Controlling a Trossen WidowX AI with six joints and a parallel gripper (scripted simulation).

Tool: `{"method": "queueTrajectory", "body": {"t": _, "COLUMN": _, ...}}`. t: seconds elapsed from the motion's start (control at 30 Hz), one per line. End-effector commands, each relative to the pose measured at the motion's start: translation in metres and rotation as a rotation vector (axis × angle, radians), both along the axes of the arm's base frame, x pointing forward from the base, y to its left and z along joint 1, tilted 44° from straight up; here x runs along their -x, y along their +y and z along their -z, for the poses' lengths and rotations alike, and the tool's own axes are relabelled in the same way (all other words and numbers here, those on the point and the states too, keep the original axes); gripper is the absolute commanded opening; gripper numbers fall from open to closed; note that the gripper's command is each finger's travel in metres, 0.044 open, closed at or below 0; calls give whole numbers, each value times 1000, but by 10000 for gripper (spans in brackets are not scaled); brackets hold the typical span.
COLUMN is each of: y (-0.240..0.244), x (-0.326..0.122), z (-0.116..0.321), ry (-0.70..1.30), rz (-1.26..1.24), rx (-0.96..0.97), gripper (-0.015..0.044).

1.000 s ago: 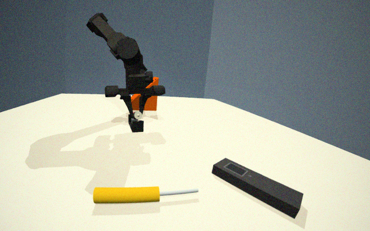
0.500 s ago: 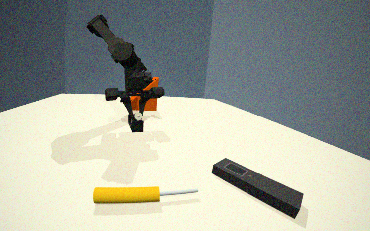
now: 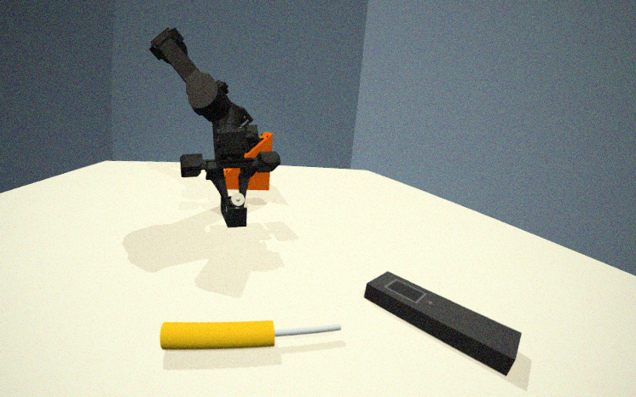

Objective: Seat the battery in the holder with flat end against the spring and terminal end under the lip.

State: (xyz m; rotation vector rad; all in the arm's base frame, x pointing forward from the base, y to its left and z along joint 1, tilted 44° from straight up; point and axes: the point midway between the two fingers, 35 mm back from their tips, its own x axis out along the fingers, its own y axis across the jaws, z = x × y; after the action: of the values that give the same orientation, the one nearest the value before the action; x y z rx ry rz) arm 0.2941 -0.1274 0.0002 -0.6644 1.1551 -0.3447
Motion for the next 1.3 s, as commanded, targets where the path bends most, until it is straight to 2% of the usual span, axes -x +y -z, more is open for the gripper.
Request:
{"method": "queueTrajectory", "body": {"t": 0.0, "y": -2, "x": 3, "z": 1, "ry": -10, "rz": -14, "rx": 1, "gripper": 81}}
{"method": "queueTrajectory", "body": {"t": 1.27, "y": -5, "x": 23, "z": 2, "ry": 22, "rz": 2, "rx": -7, "gripper": 81}}
